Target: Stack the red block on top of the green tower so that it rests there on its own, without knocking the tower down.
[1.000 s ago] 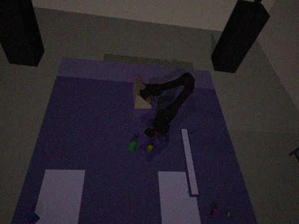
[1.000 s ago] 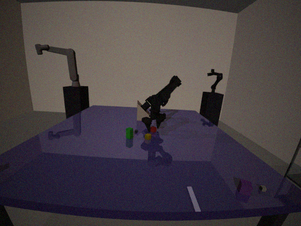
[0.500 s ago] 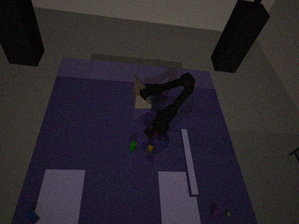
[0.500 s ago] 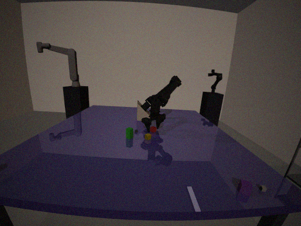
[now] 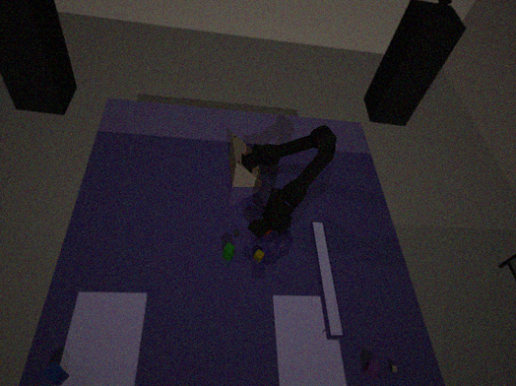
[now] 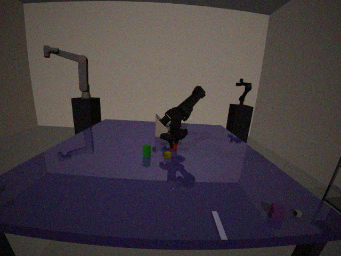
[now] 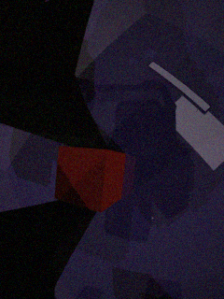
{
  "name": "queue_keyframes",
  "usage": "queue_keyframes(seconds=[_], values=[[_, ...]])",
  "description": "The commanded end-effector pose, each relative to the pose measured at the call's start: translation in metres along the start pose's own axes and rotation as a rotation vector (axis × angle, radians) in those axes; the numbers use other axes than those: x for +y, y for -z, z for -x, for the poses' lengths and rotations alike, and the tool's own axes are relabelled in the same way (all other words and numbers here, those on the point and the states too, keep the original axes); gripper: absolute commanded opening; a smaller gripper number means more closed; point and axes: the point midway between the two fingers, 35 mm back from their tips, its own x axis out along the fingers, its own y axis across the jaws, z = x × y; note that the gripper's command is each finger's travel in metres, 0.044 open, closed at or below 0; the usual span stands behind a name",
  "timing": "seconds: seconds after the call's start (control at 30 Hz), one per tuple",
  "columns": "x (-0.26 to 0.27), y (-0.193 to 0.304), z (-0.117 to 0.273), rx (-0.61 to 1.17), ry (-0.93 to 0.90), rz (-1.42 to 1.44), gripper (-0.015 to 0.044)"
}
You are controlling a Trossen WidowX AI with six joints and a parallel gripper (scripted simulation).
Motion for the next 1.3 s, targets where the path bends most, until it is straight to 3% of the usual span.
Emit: queue_keyframes(seconds=[0.0, 0.13, 0.23, 1.03, 1.27], values=[[0.001, 0.000, 0.000, -0.001, -0.005, -0.002, 0.0105], [0.001, 0.000, 0.000, -0.001, -0.005, -0.002, 0.0078], [0.000, 0.000, 0.005, -0.001, -0.004, -0.002, 0.0000], [-0.001, 0.000, 0.111, 0.002, -0.001, -0.003, 0.0000], [-0.002, 0.001, 0.115, 0.000, -0.002, -0.007, 0.0000]])
